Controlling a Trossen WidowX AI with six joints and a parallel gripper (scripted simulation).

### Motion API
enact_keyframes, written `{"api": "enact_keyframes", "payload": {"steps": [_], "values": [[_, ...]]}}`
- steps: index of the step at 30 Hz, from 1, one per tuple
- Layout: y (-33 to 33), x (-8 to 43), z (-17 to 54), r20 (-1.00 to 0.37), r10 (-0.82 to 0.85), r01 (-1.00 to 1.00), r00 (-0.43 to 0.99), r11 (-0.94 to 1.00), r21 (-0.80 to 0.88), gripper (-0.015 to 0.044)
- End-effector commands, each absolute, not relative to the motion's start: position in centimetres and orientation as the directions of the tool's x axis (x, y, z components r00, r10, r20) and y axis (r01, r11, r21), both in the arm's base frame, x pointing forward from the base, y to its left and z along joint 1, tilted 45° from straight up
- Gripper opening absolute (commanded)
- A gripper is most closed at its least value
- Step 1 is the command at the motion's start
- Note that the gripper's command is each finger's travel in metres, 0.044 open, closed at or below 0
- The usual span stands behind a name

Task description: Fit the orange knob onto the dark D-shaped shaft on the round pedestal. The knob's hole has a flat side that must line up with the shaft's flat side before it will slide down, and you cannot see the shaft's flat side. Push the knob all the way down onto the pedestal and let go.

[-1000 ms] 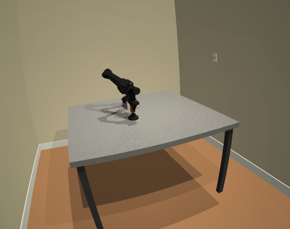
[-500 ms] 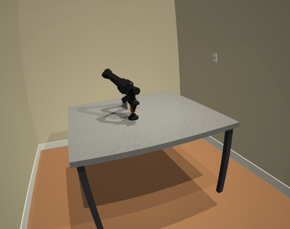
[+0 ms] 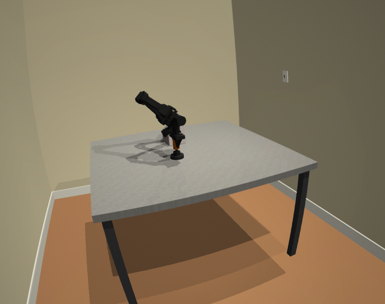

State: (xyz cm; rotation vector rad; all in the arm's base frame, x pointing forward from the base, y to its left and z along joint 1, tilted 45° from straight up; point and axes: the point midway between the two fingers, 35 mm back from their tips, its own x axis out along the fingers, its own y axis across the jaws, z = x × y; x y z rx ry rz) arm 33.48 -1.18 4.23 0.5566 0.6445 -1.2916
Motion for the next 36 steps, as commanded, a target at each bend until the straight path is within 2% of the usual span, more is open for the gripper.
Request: {"api": "enact_keyframes", "payload": {"steps": [1,36], "values": [[-1.16,33.6,4.21,-0.71,-0.687,0.98,0.154,0.196,0.023,0.0],[-1.18,33.38,4.18,-0.71,-0.687,0.987,0.154,0.143,0.076,0.0]]}}
